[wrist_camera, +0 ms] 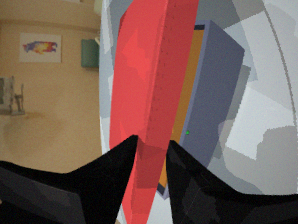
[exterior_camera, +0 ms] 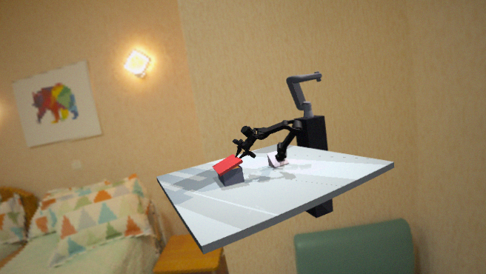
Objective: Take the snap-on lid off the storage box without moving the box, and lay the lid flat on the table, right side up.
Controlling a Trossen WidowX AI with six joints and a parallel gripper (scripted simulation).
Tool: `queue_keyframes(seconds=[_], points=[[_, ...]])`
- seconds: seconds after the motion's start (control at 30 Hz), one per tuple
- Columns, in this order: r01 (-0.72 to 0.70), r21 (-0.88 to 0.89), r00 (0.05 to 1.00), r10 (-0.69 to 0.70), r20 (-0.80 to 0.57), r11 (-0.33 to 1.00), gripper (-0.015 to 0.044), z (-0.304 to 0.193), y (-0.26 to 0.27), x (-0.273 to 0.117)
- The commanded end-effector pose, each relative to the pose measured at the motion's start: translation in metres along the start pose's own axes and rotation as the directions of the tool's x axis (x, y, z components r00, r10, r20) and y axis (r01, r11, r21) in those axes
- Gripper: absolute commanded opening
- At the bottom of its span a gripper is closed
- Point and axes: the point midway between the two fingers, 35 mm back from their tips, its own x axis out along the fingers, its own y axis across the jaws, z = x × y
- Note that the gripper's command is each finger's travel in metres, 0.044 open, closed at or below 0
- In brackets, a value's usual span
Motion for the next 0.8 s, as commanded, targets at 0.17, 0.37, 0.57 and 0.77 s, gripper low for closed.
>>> queue_keyframes(seconds=[0.17, 0.37, 0.57, 0.77], points=[[-0.013, -0.009, 1.0, 0.013, -0.001, 1.0, 0.0, -0.001, 0.018, -0.006], [-0.013, -0.009, 1.0, 0.013, -0.001, 1.0, 0.0, -0.001, 0.027, -0.008], [-0.013, -0.01, 1.0, 0.013, -0.001, 1.0, 0.0, -0.001, 0.035, -0.01], [-0.013, -0.01, 1.0, 0.013, -0.001, 1.0, 0.0, -0.001, 0.044, -0.012]])
